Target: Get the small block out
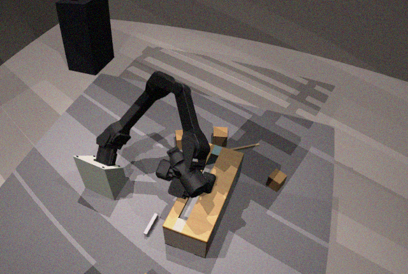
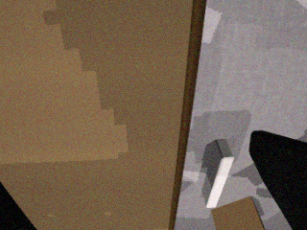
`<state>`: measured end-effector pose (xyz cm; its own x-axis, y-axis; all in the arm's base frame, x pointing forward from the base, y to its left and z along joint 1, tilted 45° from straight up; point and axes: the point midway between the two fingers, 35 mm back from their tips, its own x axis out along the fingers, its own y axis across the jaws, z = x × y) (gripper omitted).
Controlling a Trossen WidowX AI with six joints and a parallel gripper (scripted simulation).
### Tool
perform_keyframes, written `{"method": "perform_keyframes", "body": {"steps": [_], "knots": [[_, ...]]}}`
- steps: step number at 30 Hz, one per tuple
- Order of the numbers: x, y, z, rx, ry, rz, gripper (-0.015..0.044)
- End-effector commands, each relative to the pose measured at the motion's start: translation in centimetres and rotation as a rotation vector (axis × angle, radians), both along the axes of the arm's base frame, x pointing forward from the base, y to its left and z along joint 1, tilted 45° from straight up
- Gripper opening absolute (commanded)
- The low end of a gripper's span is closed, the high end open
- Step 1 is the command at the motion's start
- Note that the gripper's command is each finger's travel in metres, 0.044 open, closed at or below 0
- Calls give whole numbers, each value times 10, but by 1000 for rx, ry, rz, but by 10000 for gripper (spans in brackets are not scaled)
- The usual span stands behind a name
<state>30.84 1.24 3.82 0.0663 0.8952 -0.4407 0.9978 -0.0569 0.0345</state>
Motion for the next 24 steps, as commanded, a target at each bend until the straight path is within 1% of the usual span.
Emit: {"method": "perform_keyframes", "body": {"steps": [1, 24], "knots": [[-2, 8, 6, 5, 8, -1, 400], [0, 36, 34, 7, 8, -1, 400]]}}
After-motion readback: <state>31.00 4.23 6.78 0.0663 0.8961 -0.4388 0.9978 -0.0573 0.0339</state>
